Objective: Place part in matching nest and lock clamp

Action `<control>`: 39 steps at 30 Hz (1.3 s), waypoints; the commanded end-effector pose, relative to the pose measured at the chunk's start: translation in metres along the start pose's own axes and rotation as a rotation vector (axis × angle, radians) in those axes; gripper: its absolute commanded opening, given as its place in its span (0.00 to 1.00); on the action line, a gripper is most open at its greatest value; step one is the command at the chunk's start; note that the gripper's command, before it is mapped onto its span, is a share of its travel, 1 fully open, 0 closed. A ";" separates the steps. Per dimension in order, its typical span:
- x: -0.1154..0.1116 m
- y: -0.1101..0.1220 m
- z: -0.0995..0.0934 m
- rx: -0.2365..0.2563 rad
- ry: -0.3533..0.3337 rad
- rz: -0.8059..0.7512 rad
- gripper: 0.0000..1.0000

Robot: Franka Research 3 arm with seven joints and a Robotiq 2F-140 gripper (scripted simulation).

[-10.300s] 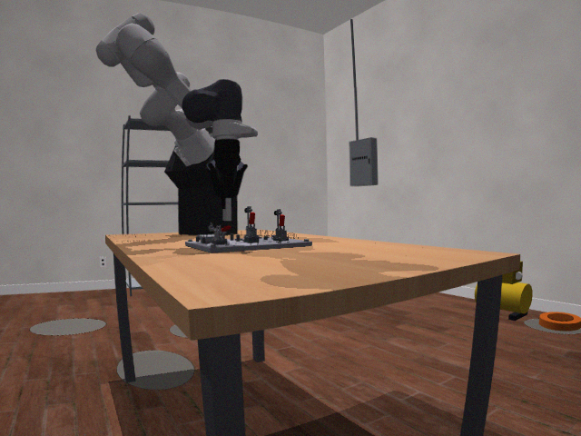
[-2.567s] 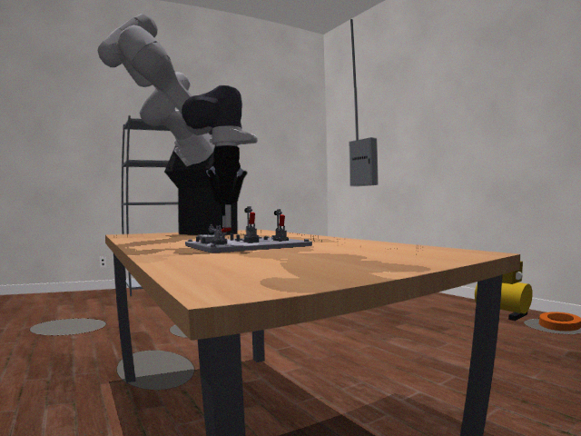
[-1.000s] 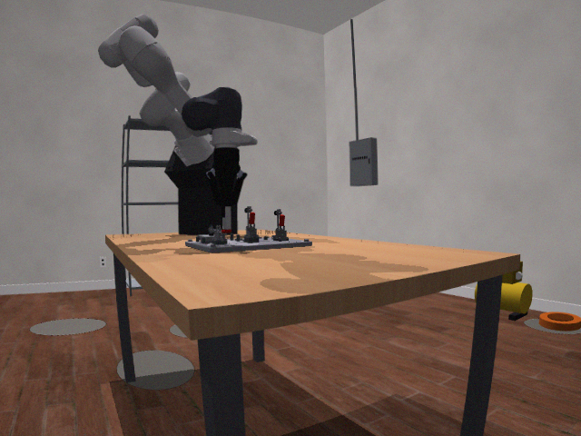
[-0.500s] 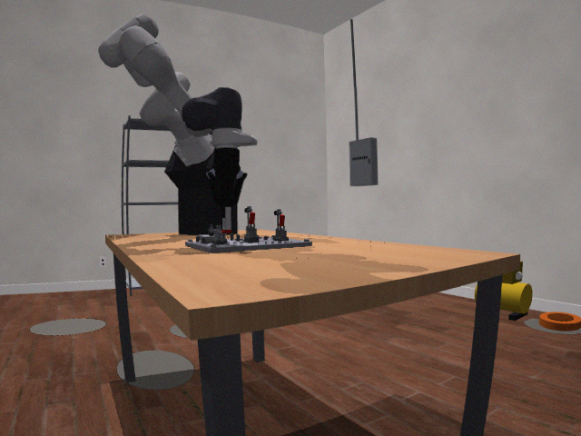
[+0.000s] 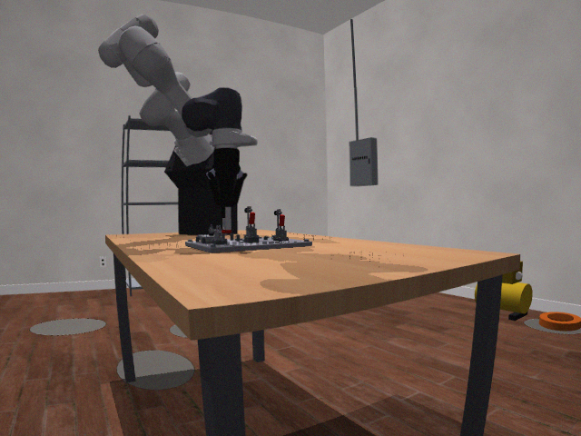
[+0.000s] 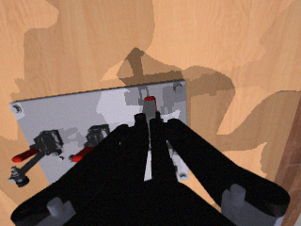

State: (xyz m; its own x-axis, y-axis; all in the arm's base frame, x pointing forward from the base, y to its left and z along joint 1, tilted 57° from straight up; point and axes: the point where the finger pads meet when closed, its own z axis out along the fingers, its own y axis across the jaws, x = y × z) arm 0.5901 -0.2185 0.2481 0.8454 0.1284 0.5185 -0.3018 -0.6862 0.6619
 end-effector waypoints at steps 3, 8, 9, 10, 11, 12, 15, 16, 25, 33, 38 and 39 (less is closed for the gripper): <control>0.000 0.000 0.003 0.001 0.000 0.003 0.00; 0.000 0.000 0.004 0.001 0.000 0.003 0.00; 0.000 0.000 0.004 0.001 0.000 0.003 0.00; 0.000 0.000 0.004 0.001 0.000 0.003 0.00; 0.000 0.000 0.004 0.001 0.000 0.003 0.00; 0.000 0.000 0.004 0.001 0.000 0.003 0.00; 0.000 0.000 0.004 0.001 0.000 0.003 0.00; 0.000 0.000 0.004 0.001 0.000 0.003 0.00; 0.000 0.000 0.005 0.001 0.000 0.003 0.00; 0.000 0.000 0.006 0.001 0.000 0.003 0.00; 0.000 0.000 0.006 0.001 0.000 0.003 0.00; 0.000 0.000 0.006 0.001 0.000 0.003 0.00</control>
State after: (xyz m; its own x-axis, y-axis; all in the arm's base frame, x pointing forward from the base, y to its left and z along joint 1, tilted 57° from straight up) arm 0.5920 -0.2218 0.2458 0.8456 0.1284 0.5182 -0.3017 -0.6860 0.6622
